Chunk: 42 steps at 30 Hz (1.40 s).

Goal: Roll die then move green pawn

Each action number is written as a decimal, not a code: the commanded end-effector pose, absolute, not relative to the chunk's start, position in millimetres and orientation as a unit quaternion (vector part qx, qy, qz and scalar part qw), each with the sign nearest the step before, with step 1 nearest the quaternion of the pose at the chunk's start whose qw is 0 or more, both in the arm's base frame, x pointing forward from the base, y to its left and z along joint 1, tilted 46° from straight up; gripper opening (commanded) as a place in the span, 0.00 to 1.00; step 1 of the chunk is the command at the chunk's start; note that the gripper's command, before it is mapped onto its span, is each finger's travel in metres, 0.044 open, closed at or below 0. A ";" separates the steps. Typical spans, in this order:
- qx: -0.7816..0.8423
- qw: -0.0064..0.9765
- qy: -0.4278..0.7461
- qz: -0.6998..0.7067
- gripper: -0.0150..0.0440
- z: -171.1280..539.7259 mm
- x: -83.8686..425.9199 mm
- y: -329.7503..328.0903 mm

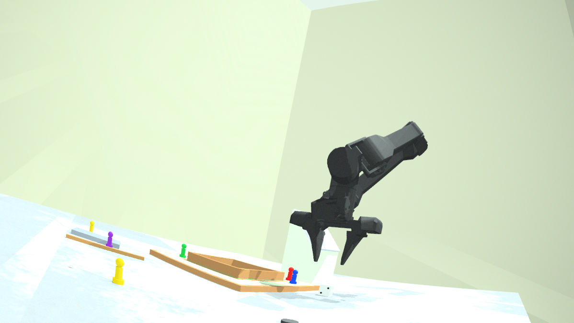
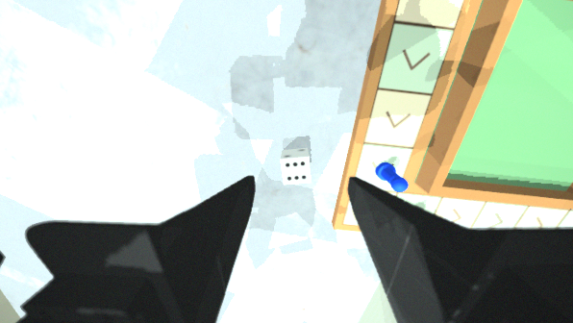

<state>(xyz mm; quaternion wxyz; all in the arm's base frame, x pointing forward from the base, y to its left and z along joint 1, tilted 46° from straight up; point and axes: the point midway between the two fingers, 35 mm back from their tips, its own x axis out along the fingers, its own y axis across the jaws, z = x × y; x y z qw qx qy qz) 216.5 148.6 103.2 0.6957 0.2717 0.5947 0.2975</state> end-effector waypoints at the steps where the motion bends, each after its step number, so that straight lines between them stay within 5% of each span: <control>1: 0.218 0.702 0.592 0.331 0.72 104.3 201.1 153.2; 39: 0.219 0.701 0.592 0.331 0.72 60.3 207.3 198.7; 42: 0.219 0.701 0.592 0.331 0.59 60.3 207.3 198.7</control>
